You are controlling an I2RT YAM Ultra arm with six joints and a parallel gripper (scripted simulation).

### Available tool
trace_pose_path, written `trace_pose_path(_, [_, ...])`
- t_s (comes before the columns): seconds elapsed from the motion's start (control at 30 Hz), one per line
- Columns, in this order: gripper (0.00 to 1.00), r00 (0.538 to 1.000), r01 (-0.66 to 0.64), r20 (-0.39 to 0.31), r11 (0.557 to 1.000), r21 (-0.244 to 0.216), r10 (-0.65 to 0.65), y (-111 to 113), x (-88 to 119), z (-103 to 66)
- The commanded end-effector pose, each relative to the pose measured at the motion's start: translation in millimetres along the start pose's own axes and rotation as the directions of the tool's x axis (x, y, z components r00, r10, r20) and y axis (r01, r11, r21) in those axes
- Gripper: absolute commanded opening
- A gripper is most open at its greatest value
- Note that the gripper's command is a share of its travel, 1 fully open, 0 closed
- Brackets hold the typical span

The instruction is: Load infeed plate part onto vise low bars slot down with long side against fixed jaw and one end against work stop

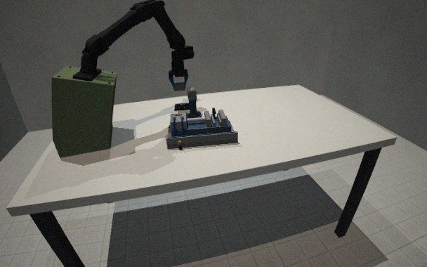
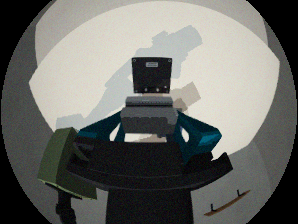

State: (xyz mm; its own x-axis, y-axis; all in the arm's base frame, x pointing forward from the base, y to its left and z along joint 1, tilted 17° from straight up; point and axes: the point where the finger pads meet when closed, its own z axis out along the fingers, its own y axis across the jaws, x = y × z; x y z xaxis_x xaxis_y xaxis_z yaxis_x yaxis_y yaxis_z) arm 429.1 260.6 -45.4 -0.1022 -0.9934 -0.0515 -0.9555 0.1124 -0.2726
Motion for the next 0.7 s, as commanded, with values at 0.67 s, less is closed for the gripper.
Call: trace_pose_path(0.67, [0.0, 0.999, -0.001, 0.043, 0.999, 0.038, -0.001, -7.6, -12.9, -105.2])
